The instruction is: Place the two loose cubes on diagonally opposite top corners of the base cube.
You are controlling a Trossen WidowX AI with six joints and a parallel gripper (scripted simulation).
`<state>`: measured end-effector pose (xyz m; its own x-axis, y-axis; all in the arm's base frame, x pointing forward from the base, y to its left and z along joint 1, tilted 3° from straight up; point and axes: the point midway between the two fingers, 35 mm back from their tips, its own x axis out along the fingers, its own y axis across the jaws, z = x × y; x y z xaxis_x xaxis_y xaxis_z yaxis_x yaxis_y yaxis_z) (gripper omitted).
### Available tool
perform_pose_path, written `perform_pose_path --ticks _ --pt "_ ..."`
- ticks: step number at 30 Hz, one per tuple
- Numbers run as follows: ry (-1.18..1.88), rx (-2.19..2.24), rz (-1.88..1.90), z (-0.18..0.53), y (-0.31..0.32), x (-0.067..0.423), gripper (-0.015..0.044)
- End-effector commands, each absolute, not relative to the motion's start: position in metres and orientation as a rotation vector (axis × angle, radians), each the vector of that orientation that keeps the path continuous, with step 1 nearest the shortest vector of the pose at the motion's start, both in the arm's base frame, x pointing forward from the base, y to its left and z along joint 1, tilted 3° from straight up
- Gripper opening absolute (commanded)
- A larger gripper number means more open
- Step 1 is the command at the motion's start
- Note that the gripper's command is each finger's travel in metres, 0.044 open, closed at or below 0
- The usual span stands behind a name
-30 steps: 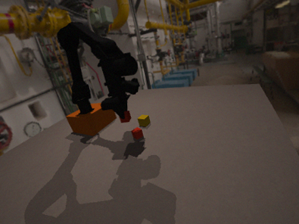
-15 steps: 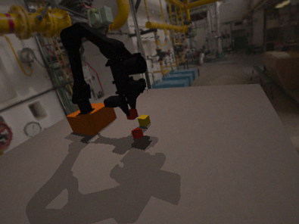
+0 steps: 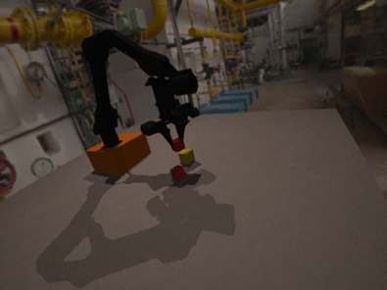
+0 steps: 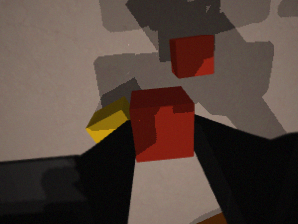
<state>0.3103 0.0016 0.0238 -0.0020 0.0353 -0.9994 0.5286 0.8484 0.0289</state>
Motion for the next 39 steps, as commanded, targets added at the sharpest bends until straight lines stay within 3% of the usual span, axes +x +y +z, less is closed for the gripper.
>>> perform_pose_path --ticks 1,12,39 --pt "1.521 0.554 -0.491 0.022 0.013 0.312 0.0105" --pt "1.464 0.772 -0.708 0.018 0.039 0.312 0.0105" --pt "1.461 0.782 -0.718 -0.008 0.043 0.311 0.0105"
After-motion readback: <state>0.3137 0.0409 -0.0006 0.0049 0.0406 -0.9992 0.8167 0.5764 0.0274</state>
